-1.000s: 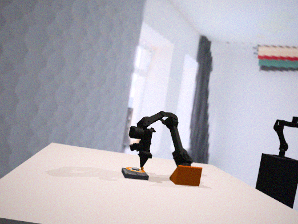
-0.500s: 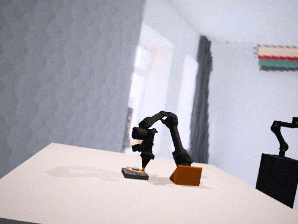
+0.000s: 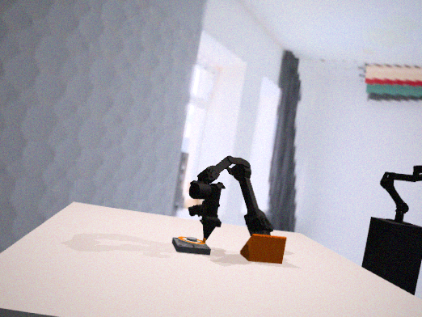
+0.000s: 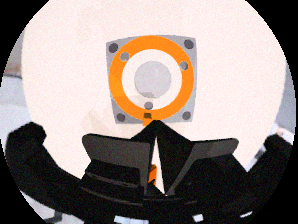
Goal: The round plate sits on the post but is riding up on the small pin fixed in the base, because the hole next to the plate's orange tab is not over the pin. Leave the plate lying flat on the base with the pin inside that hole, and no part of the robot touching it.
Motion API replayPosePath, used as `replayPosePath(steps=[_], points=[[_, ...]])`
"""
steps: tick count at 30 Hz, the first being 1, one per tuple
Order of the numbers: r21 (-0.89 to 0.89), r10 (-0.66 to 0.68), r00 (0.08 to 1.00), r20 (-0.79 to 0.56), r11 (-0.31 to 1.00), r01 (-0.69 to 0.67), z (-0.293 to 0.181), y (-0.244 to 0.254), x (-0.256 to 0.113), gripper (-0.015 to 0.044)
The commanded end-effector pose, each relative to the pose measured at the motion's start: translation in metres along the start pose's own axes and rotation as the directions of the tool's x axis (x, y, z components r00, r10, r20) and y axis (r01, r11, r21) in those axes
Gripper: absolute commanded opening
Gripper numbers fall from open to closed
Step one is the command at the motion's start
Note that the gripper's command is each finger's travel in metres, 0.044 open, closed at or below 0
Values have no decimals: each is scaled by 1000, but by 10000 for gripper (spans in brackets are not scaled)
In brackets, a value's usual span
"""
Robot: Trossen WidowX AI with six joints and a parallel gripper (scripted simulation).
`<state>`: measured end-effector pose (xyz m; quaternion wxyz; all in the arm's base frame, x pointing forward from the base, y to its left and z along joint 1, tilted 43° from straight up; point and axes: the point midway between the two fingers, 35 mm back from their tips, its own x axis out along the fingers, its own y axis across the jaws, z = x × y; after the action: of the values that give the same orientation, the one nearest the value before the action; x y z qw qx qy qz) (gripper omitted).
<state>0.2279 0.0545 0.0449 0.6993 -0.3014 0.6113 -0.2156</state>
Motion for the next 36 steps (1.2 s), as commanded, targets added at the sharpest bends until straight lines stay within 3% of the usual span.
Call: replayPosePath(steps=[1, 36], points=[[1, 8, 1000, -3, 1000, -8, 0, 6, 0, 0], [2, 10, 1000, -2, 1000, -10, 19, 47, -6, 0]])
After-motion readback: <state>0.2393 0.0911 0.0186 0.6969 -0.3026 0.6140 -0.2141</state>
